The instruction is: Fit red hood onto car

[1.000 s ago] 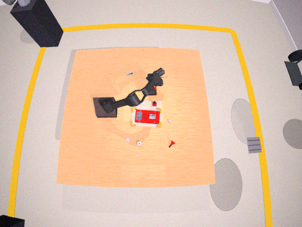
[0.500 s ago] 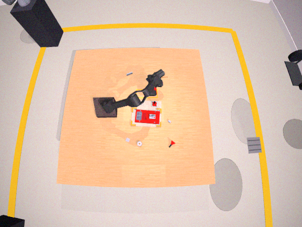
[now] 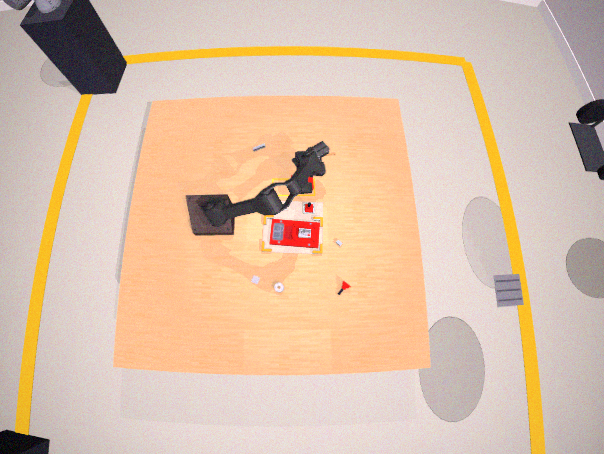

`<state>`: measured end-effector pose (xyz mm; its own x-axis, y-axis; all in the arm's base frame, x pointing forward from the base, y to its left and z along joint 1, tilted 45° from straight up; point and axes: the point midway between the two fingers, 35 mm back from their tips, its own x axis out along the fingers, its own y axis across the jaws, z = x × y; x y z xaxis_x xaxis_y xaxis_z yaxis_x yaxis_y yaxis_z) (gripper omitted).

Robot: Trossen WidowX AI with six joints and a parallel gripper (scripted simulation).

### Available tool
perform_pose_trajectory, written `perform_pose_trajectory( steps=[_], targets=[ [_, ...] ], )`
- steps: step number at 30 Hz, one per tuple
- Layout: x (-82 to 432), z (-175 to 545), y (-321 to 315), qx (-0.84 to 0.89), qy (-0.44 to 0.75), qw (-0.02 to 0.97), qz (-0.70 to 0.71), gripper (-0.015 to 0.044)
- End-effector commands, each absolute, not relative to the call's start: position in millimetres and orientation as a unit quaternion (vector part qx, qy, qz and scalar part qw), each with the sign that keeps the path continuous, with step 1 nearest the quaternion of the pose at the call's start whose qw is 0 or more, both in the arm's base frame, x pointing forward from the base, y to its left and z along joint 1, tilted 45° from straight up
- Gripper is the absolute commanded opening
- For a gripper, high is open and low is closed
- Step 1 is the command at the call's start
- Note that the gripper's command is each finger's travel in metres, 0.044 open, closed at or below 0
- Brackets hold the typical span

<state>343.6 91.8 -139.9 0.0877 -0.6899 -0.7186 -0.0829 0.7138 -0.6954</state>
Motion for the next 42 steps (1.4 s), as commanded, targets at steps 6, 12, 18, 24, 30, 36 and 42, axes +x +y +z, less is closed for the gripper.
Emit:
perform_pose_trajectory(
  steps=[6, 12, 18, 24, 30, 36, 42],
  targets=[
    [340.9, -142.7, 86.9, -0.308, 0.64, 0.667, -0.227, 0.044],
    [341.1, -144.2, 85.4, -0.308, 0.64, 0.667, -0.227, 0.044],
    [341.4, -146.3, 83.3, -0.308, 0.64, 0.667, -0.227, 0.044],
    [341.6, -148.4, 81.2, -0.308, 0.639, 0.667, -0.227, 0.044],
    [341.9, -150.5, 79.1, -0.308, 0.639, 0.667, -0.227, 0.044],
    [342.1, -152.6, 77.0, -0.308, 0.639, 0.667, -0.227, 0.044],
    [342.3, -154.7, 74.9, -0.308, 0.639, 0.667, -0.227, 0.044]
  ],
)
